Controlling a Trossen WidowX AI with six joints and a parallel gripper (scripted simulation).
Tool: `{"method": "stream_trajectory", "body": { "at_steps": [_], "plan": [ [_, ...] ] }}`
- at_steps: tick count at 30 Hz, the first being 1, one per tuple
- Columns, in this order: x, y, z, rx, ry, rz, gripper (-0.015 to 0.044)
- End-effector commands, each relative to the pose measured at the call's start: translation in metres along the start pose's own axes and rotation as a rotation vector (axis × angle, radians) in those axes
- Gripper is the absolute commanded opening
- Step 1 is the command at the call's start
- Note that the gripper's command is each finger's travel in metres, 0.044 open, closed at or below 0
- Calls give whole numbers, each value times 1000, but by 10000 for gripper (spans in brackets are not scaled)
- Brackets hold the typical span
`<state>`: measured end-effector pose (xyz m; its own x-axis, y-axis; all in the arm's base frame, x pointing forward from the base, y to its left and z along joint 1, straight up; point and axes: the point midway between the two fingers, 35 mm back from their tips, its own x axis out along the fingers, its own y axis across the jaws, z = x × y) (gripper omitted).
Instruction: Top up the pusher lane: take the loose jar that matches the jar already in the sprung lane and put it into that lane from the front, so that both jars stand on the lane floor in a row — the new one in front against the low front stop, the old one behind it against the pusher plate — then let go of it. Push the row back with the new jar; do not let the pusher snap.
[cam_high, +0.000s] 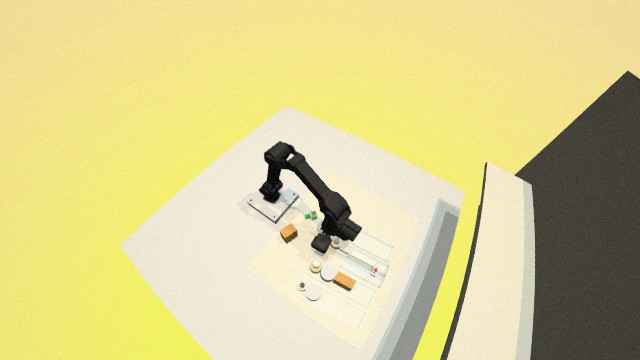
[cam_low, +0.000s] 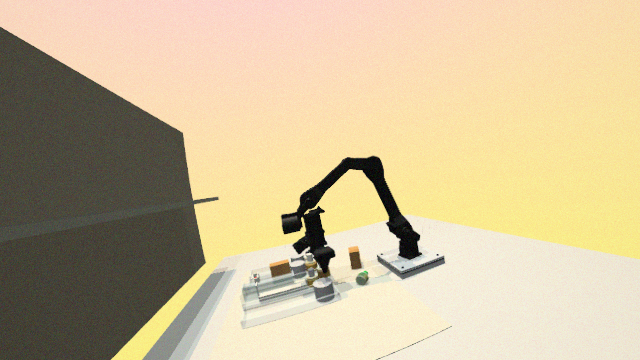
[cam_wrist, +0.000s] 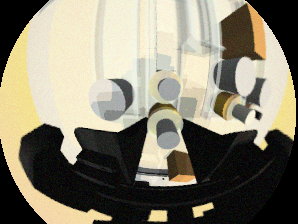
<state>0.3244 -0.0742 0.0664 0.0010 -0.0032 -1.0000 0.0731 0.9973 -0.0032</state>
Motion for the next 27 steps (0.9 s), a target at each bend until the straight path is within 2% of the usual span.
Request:
{"method": "stream_trajectory", "body": {
  "at_steps": [1,27],
  "plan": [
    [-2,0,9,5,-25,-2,0],
    [-5,0,20,5,-25,-2,0]
  ]
}}
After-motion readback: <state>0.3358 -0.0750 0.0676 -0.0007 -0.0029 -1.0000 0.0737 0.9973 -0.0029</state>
